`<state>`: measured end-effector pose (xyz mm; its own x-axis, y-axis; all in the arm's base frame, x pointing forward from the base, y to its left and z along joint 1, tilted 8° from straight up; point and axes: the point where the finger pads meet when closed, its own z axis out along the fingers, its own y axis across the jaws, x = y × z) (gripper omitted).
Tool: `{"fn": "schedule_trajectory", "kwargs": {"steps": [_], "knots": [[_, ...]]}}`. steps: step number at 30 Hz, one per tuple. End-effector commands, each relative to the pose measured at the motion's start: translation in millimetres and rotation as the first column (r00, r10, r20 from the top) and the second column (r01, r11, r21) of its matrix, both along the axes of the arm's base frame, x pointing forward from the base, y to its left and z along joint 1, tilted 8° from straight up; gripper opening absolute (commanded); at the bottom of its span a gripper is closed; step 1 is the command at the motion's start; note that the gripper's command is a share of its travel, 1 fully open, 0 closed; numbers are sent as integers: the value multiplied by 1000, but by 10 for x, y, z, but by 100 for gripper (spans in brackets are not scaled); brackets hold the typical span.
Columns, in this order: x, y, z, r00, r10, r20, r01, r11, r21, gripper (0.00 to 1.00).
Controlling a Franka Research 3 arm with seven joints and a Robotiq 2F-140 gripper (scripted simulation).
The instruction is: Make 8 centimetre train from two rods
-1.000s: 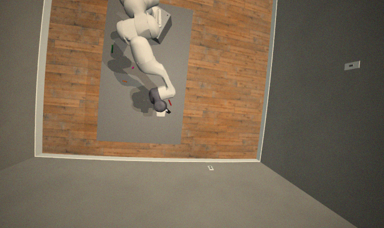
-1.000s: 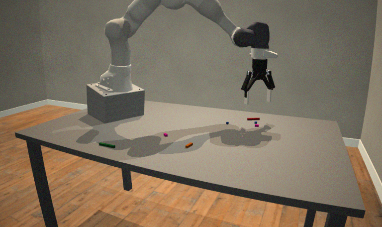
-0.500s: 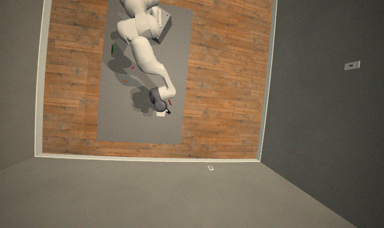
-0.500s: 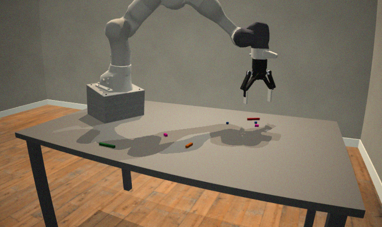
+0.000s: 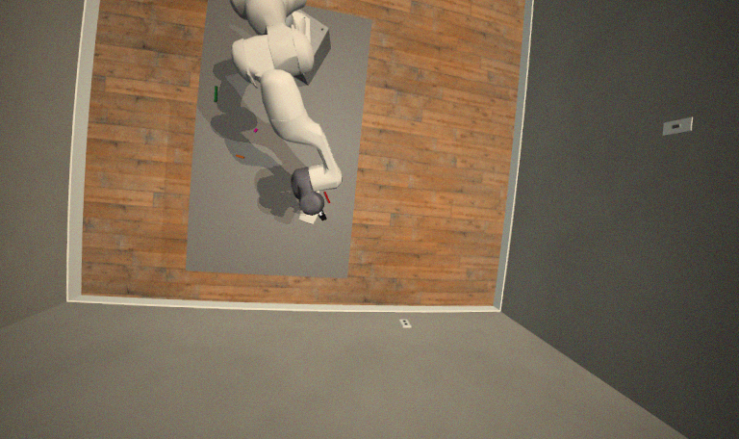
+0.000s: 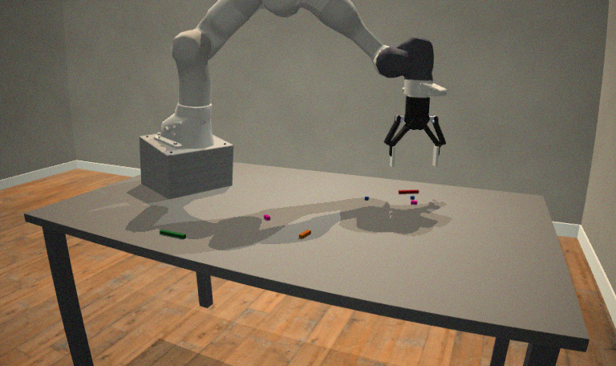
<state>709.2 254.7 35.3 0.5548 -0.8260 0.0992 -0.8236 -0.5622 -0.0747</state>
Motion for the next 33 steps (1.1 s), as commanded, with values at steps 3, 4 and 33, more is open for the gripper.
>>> {"fn": "schedule_trajectory", "kwargs": {"steps": [3,4,33], "knots": [[-37,51,-51,980,-199,5,199,980,21,100],[-40,55,-55,977,-215,5,215,976,23,100],[-117,188,-139,771,-637,-2,635,769,79,100]]}}
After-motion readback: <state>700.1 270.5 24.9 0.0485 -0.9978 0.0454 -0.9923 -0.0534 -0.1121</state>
